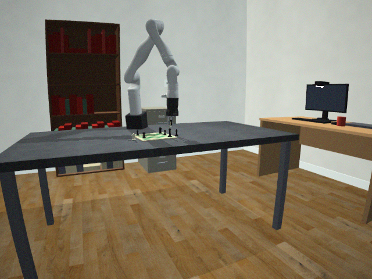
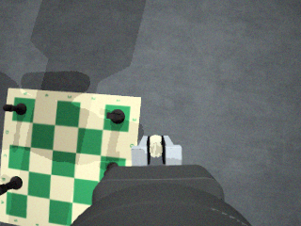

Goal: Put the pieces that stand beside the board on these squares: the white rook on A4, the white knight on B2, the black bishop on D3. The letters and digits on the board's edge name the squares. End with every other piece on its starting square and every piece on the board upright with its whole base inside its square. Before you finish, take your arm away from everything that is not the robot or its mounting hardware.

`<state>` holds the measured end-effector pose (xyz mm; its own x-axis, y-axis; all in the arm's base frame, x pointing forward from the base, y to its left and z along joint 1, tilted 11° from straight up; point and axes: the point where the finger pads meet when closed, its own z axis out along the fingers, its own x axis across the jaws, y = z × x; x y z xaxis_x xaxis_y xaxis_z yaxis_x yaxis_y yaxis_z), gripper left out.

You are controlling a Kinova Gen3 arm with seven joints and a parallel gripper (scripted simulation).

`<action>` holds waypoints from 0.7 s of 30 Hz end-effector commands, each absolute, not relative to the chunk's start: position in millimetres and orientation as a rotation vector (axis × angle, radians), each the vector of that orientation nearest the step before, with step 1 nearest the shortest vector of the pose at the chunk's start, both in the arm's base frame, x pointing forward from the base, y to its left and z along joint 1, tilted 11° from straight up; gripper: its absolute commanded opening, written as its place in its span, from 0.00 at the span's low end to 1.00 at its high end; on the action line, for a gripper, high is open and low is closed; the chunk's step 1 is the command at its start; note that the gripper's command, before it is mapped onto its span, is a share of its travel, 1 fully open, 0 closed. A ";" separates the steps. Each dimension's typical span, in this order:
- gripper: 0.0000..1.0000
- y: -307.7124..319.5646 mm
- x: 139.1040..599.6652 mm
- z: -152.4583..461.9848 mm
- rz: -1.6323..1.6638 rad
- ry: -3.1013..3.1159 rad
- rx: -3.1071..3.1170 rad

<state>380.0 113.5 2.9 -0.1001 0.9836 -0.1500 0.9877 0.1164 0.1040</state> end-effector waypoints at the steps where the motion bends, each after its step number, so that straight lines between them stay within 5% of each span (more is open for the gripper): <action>1: 0.00 119.9 387.6 30.6 0.016 2.191 1.973; 21: 0.00 122.8 384.0 53.9 0.016 2.191 1.973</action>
<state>383.5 122.3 53.0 -0.0944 0.9861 -0.1364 0.9845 0.1128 0.1345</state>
